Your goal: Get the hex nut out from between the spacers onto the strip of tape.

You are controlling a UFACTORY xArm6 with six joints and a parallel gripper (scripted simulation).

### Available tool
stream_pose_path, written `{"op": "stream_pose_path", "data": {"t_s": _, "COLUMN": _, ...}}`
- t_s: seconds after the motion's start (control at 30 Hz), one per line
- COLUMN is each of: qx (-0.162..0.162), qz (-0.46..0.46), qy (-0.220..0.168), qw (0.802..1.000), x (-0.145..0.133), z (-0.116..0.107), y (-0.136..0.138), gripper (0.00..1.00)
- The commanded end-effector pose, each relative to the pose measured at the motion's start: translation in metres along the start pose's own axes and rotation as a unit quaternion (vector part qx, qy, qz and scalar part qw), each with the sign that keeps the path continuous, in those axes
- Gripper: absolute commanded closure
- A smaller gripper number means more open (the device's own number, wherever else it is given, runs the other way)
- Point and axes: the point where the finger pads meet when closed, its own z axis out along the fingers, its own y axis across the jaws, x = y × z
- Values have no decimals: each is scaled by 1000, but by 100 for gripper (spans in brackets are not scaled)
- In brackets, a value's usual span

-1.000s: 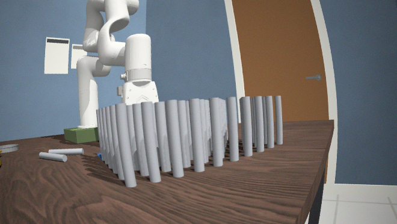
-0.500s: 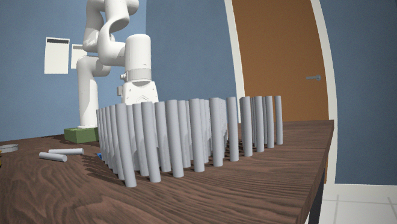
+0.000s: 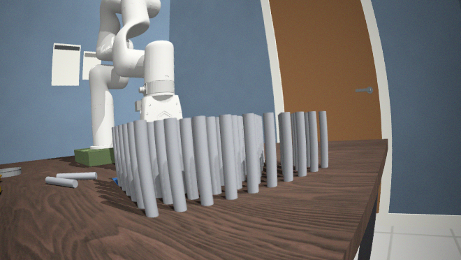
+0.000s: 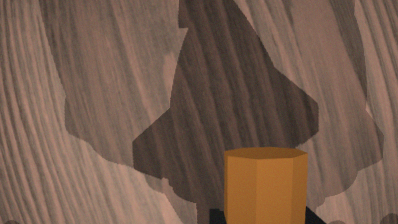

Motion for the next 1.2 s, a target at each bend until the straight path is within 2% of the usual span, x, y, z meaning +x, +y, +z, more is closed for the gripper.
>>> {"op": "stream_pose_path", "data": {"t_s": 0.0, "qx": -1, "qz": 0, "qy": -2, "qw": 1000, "x": 2, "z": -1, "y": 0, "gripper": 100}}
{"op": "stream_pose_path", "data": {"t_s": 0.6, "qx": -1, "qz": 0, "qy": -2, "qw": 1000, "x": 27, "z": -1, "y": 1, "gripper": 100}}
{"op": "stream_pose_path", "data": {"t_s": 1.17, "qx": -1, "qz": 0, "qy": -2, "qw": 1000, "x": 62, "z": -1, "y": 1, "gripper": 100}}
